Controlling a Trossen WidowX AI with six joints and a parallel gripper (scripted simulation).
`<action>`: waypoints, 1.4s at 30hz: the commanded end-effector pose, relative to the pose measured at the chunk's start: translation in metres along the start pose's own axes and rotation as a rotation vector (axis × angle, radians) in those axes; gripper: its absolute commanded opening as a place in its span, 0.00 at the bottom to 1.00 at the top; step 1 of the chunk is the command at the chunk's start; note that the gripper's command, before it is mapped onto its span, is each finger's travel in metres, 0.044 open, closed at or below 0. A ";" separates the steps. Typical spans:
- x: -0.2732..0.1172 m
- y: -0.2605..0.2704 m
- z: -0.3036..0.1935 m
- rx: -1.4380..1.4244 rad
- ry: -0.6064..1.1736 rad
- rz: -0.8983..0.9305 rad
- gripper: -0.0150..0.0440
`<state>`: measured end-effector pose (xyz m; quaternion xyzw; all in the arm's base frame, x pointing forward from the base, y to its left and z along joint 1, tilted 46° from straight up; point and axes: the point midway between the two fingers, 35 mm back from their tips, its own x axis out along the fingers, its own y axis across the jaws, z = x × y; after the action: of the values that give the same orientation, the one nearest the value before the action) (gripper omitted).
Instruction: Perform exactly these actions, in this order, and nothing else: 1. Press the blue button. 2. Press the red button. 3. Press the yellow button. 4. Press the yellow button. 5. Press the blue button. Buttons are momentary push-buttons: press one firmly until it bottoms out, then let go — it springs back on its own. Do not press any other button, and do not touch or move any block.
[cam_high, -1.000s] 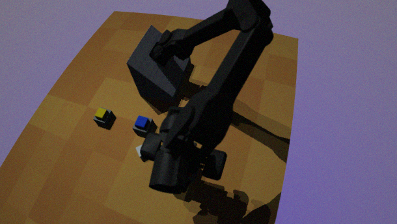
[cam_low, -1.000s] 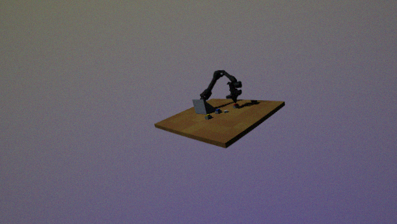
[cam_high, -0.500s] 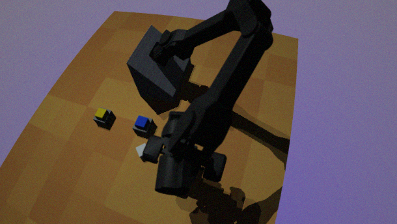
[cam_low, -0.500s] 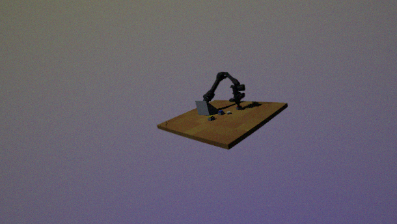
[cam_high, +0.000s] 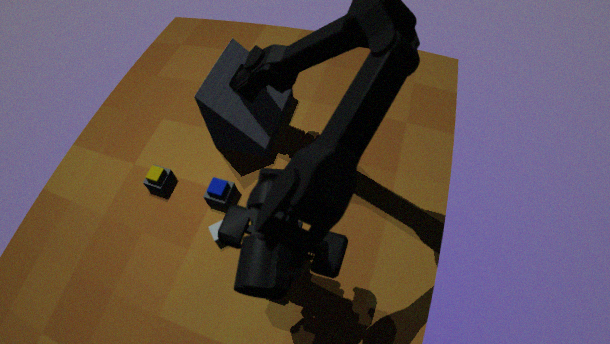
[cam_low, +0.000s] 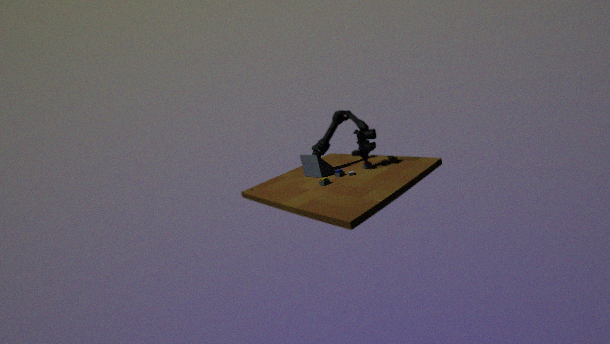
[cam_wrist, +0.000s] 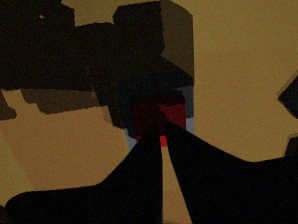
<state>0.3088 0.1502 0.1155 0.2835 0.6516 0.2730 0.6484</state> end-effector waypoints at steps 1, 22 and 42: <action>-0.024 0.000 0.002 -0.001 -0.010 0.000 0.29; -0.100 -0.164 0.009 0.017 -0.026 -0.078 0.29; -0.052 -0.327 -0.079 0.002 -0.009 -0.021 0.29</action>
<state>0.2274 -0.1336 -0.0673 0.2712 0.6483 0.2576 0.6632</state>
